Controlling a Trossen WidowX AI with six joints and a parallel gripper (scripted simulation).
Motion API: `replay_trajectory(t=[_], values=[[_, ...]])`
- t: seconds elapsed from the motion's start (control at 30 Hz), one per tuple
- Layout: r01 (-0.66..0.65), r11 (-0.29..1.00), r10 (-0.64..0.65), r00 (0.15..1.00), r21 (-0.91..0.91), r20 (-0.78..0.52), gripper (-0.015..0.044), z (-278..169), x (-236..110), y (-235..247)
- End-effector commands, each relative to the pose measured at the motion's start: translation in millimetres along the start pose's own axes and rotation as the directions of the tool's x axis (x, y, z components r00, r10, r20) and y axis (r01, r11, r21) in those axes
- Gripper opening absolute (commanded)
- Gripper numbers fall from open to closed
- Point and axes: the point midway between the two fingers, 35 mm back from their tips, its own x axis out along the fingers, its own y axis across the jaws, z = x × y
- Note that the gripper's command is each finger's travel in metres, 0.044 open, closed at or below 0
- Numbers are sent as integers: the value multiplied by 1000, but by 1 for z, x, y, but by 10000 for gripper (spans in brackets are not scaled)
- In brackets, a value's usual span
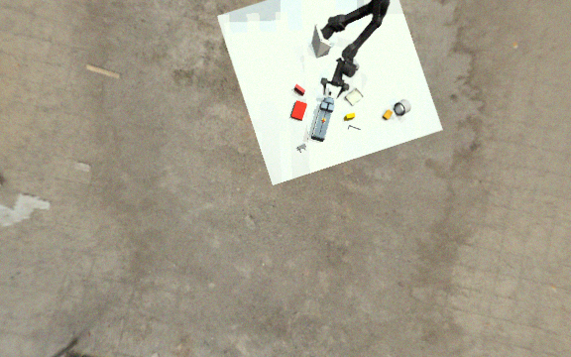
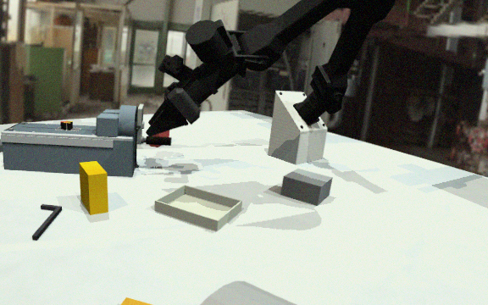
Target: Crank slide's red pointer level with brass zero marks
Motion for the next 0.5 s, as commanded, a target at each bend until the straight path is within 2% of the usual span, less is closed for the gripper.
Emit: replay_trajectory(t=[0.0,0.47], values=[[12,1000,-12,1000,9,-6,440,-8,5,-4],[11,1000,-11,1000,10,-7,440,-25,21,-4]])
